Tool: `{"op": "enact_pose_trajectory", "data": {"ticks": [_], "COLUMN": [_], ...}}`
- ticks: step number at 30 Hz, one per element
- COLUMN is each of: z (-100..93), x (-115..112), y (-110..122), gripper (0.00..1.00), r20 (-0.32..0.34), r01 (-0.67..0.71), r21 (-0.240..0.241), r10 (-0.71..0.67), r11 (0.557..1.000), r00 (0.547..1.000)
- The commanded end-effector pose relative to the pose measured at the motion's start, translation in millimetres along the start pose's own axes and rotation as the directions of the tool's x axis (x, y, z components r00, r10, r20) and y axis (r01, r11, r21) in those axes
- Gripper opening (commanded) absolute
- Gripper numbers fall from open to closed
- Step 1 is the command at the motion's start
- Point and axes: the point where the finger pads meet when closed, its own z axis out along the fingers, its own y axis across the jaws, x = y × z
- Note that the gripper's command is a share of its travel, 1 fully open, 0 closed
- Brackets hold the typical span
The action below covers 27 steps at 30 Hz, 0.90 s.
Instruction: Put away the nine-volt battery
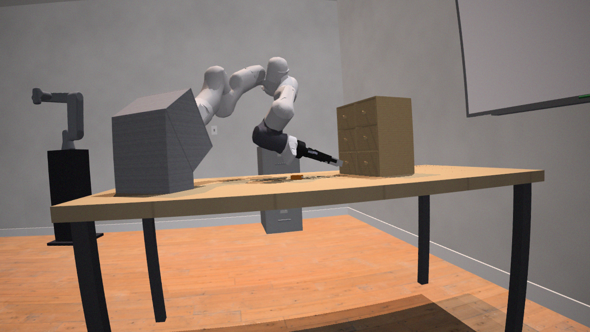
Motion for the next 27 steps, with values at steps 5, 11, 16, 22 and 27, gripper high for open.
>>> {"op": "enact_pose_trajectory", "data": {"ticks": [5,11,16,22,27], "z": [0.2,0.8,4.8,11.2,17.3], "x": [0,0,-2,-4,-6], "y": [-2,-2,-2,-2,-2], "gripper": [0.20,0.20,0.20,0.20,0.20], "r20": [0.000,0.000,0.000,0.000,0.000], "r01": [0.006,0.006,0.006,0.006,0.006], "r21": [0.003,0.003,0.003,0.003,0.003], "r10": [-0.006,-0.006,-0.006,-0.006,-0.006], "r11": [1.000,1.000,1.000,1.000,1.000], "r00": [1.000,1.000,1.000,1.000,1.000]}}
